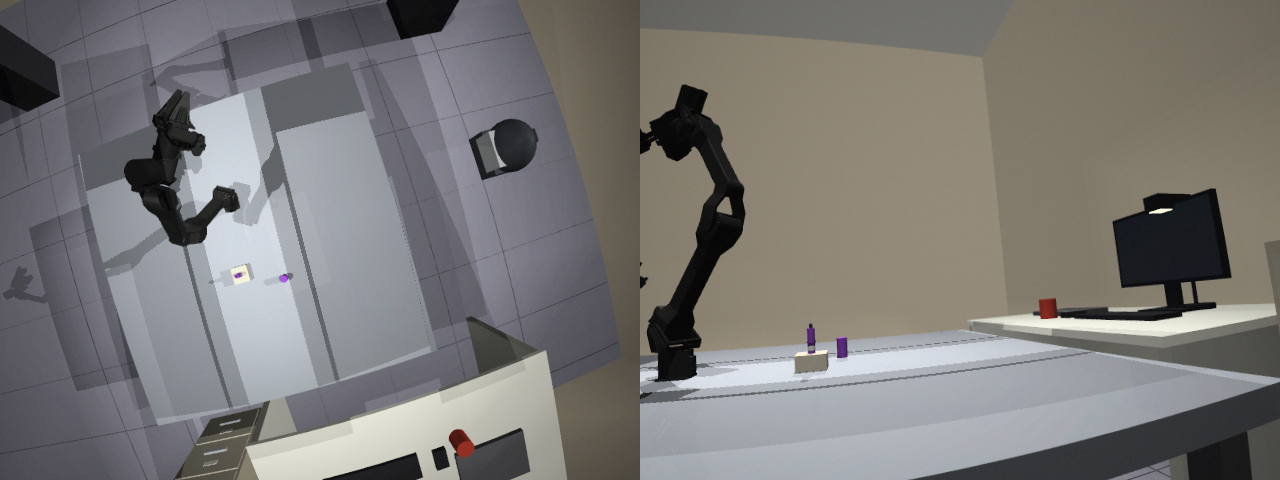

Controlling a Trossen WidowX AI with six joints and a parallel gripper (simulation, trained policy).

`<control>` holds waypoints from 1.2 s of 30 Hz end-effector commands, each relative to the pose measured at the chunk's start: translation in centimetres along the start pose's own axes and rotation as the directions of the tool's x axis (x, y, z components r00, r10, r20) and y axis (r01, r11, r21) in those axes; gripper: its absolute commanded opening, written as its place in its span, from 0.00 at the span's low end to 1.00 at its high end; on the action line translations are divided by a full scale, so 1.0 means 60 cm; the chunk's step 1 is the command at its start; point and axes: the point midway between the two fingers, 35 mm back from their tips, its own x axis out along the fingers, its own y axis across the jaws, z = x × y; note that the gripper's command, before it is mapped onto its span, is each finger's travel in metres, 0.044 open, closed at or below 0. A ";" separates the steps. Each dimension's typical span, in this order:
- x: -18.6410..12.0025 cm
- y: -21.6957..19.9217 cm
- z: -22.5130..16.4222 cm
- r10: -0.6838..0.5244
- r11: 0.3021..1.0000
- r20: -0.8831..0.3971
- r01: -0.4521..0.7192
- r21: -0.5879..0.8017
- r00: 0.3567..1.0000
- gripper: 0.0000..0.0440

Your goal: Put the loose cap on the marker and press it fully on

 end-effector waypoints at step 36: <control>0.068 -0.083 0.151 -0.151 0.988 0.377 0.131 0.076 0.914 0.72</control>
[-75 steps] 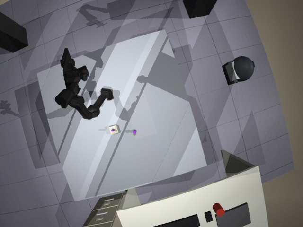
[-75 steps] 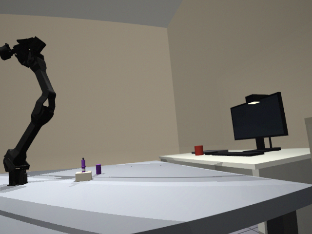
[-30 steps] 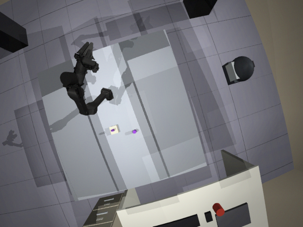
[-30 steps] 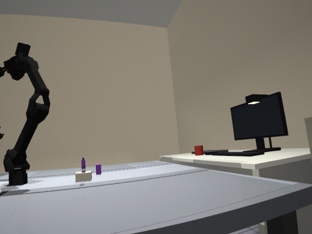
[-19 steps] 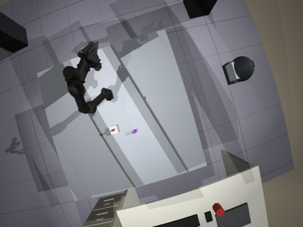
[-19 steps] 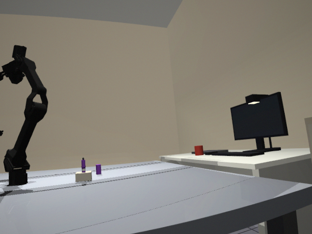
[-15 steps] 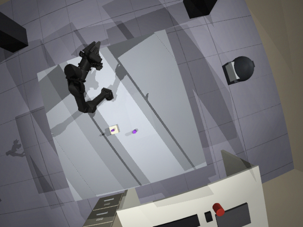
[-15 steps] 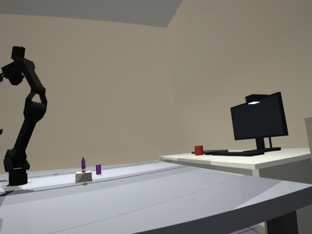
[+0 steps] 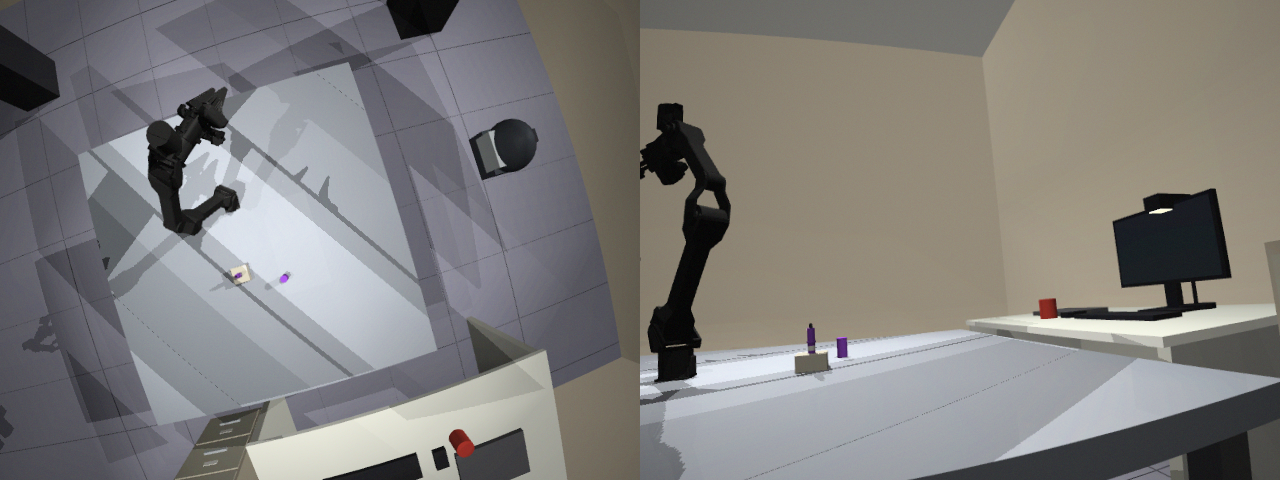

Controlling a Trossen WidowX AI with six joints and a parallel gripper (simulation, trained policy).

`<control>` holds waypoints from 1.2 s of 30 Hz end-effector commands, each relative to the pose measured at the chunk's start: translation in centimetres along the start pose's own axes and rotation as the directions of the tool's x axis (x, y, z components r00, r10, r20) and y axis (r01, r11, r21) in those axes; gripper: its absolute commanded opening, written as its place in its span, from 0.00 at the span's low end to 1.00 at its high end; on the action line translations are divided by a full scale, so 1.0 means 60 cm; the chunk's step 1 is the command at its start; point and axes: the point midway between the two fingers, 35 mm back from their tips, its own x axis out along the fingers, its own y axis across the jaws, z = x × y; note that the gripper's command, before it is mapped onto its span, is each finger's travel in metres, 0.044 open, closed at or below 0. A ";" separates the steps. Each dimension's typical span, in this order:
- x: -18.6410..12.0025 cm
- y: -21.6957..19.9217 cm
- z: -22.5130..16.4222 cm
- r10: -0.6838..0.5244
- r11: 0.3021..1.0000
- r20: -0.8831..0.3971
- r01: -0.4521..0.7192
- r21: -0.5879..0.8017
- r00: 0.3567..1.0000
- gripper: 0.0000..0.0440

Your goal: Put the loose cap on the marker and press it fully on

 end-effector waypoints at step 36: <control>0.096 -0.031 0.139 -0.099 0.990 0.360 0.057 0.125 0.928 0.73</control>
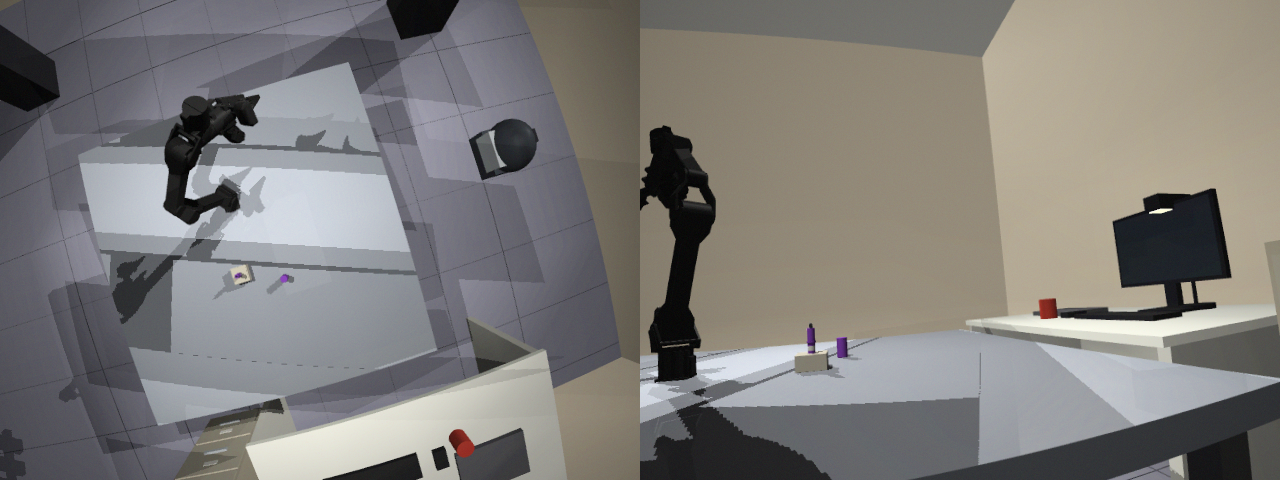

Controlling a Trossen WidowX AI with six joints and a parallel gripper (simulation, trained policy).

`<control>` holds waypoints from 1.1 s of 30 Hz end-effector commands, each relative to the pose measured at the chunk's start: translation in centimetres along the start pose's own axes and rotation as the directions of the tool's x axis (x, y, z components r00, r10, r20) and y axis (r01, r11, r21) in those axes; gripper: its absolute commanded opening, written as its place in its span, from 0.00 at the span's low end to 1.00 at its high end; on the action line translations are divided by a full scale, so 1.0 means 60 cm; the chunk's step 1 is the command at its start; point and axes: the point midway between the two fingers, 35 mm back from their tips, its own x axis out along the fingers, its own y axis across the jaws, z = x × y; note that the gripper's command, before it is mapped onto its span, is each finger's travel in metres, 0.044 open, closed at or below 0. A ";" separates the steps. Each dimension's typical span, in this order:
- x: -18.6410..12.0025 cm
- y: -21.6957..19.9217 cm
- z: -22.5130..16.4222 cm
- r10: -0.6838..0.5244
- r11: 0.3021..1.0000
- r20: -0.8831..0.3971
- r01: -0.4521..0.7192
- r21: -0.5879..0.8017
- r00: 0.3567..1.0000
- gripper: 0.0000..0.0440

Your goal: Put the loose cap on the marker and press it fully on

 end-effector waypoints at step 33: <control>0.099 0.020 0.111 -0.054 0.987 0.301 0.005 0.163 0.952 0.74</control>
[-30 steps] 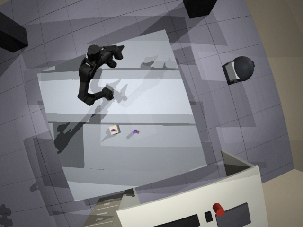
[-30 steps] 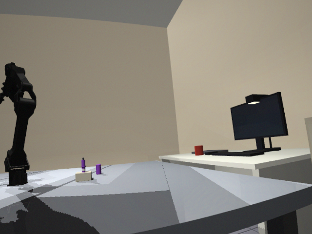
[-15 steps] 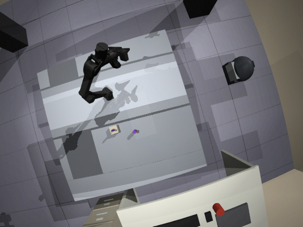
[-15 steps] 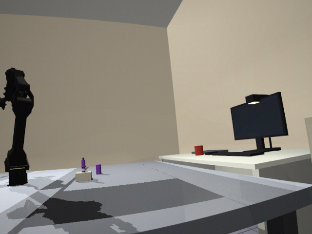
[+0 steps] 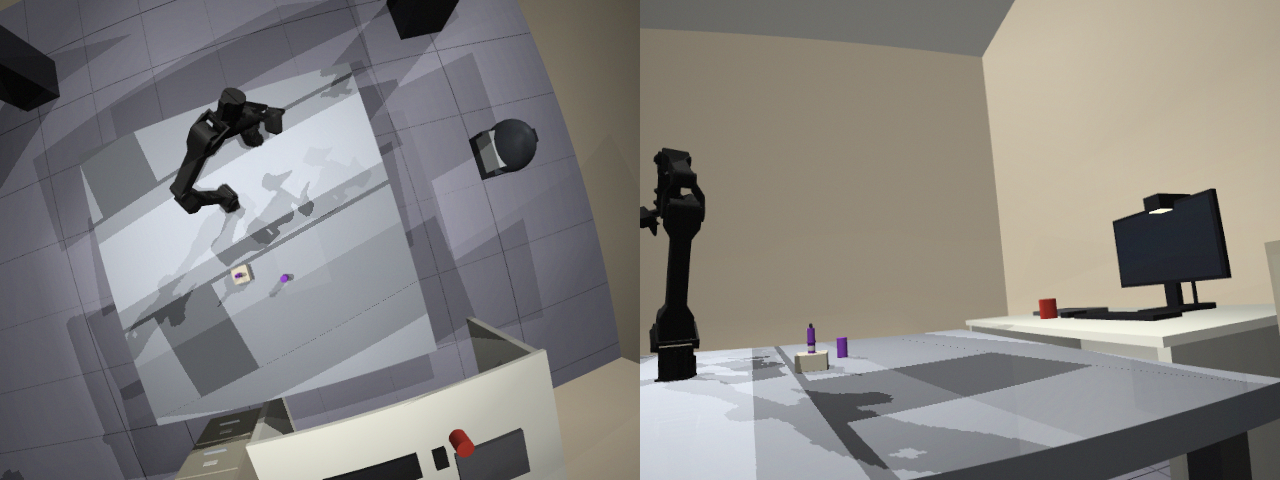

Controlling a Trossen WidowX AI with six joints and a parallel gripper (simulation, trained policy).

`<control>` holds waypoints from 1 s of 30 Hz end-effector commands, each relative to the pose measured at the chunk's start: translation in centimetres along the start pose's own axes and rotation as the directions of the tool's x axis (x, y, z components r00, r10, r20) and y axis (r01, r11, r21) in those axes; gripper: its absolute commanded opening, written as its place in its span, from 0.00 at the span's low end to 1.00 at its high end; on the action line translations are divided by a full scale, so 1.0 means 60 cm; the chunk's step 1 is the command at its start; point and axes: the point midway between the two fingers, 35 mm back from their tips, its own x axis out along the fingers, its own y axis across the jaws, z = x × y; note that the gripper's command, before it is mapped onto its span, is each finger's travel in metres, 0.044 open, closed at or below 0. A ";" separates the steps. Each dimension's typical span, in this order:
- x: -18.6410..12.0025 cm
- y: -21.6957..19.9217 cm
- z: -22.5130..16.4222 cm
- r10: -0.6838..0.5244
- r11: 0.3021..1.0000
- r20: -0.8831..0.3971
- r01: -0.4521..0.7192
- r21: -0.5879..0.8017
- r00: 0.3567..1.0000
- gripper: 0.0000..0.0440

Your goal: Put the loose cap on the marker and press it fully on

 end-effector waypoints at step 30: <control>0.088 0.055 0.088 -0.031 0.982 0.235 -0.014 0.186 0.971 0.75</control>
